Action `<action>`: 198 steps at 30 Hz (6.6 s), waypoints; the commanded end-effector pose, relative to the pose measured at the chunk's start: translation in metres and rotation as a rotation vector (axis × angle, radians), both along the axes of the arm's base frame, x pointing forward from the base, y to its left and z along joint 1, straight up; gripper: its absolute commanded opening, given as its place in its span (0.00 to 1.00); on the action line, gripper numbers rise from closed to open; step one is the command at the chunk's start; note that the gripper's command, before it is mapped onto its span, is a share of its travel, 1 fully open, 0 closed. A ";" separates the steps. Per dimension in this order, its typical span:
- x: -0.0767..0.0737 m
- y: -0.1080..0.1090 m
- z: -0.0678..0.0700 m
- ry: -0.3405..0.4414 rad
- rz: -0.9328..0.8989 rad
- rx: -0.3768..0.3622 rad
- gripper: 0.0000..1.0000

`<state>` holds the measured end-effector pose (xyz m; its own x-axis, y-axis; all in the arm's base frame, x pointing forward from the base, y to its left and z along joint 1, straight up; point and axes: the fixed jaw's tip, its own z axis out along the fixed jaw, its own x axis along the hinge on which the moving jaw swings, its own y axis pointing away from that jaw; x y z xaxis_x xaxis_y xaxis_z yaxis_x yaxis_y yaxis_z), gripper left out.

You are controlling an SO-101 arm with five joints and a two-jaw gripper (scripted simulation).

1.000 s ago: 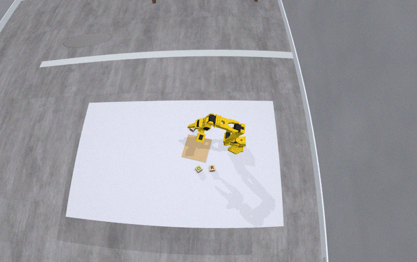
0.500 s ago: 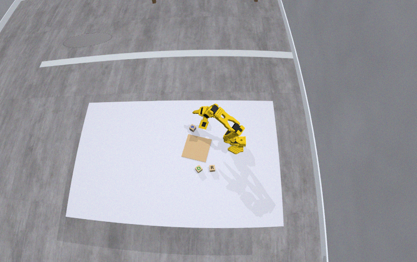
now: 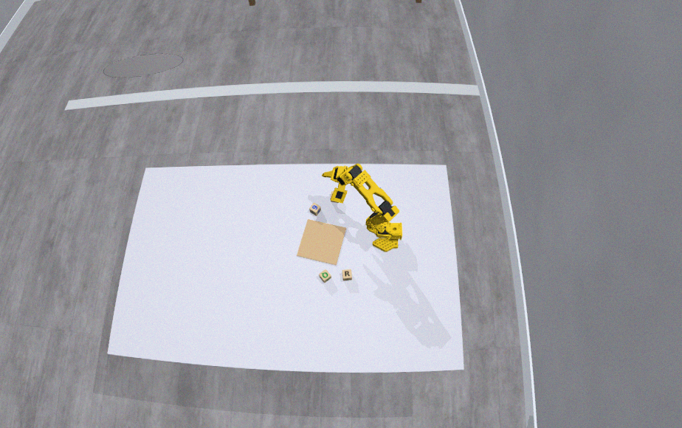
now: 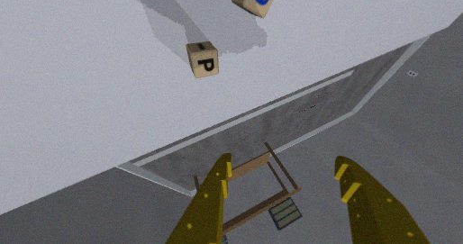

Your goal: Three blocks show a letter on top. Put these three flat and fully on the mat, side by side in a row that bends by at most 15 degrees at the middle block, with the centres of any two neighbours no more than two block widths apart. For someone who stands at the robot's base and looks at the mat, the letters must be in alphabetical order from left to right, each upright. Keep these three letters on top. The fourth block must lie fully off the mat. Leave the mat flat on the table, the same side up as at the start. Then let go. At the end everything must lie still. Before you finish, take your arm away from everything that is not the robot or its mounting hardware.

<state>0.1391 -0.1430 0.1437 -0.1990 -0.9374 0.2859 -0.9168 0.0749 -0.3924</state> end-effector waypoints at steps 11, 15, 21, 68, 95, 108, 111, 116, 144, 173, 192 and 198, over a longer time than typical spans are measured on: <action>0.002 -0.009 0.018 -0.065 -0.005 -0.078 0.35; 0.004 -0.010 0.007 -0.020 -0.005 -0.033 0.35; 0.005 -0.012 -0.024 0.098 -0.004 0.087 0.35; 0.000 -0.011 -0.069 0.277 -0.005 0.268 0.35; 0.002 -0.013 -0.083 0.277 -0.005 0.268 0.35; 0.003 -0.014 -0.101 0.277 -0.005 0.268 0.35; 0.003 -0.014 -0.104 0.277 -0.005 0.268 0.35; 0.003 -0.014 -0.108 0.277 -0.005 0.268 0.35; 0.006 -0.015 -0.109 0.276 -0.005 0.268 0.30; 0.014 -0.015 -0.109 0.274 -0.004 0.270 0.16; 0.014 -0.015 -0.109 0.274 -0.004 0.270 0.00; 0.014 -0.015 -0.107 0.274 -0.004 0.270 0.00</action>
